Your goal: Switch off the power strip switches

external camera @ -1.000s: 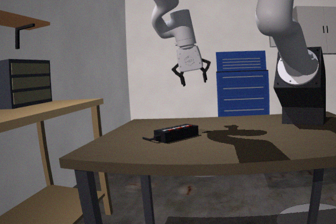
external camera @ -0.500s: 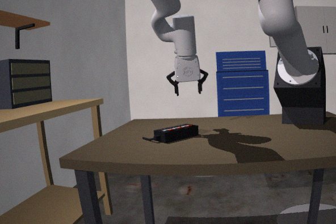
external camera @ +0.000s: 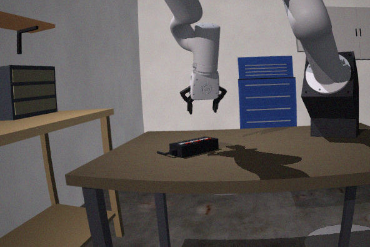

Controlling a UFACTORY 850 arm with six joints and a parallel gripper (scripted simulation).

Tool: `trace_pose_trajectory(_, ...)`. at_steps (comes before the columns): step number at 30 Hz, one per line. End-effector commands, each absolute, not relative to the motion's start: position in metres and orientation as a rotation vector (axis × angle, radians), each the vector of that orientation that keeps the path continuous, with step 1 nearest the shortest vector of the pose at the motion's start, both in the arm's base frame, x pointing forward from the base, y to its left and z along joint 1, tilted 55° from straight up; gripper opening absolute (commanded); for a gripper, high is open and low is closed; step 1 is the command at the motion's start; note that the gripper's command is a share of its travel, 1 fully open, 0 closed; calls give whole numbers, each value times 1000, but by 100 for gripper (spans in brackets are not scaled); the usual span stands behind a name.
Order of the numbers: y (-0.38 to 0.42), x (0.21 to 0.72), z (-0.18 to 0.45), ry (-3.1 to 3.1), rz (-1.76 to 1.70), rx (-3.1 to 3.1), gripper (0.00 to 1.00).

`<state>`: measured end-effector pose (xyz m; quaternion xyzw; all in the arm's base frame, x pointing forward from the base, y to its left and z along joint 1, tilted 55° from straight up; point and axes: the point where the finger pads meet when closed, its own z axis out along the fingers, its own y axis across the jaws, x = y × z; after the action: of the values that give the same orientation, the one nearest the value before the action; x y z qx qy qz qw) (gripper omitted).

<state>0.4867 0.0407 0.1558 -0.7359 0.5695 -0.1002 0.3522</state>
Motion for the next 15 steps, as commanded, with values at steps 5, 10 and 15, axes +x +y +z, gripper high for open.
trace_pose_trajectory(5,59,496,162,1433,-410,-1918,100)
trace_pose_trajectory(10,72,501,167,1404,-503,-1934,100)
trace_pose_trajectory(15,84,506,170,1375,-580,-1943,100)
